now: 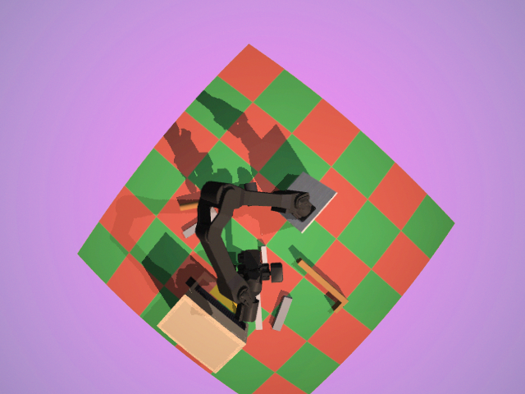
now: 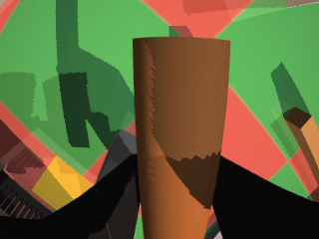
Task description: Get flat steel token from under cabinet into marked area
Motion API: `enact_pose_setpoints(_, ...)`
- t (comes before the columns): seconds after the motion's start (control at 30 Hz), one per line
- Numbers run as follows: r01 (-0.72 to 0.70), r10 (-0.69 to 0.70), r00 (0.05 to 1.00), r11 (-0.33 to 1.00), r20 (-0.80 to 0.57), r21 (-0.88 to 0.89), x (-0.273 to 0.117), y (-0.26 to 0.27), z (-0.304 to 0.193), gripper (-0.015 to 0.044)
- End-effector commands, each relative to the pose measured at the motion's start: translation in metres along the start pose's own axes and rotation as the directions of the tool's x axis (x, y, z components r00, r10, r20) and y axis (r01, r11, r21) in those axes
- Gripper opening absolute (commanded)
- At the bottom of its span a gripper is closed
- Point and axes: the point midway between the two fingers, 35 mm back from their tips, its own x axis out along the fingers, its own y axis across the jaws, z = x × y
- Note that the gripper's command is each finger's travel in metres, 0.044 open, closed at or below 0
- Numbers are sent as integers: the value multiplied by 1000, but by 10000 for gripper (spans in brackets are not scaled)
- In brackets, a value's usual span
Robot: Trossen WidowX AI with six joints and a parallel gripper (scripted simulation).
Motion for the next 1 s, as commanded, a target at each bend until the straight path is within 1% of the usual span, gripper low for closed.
enact_pose_setpoints(0.0,-2,2,1000,999,-8,40,-2,0,-1,0)
enact_pose_setpoints(0.33,-2,3,1000,994,-10,111,-2,0,0,0)
enact_pose_setpoints(0.97,-4,3,1000,999,-10,-35,-2,0,0,0)
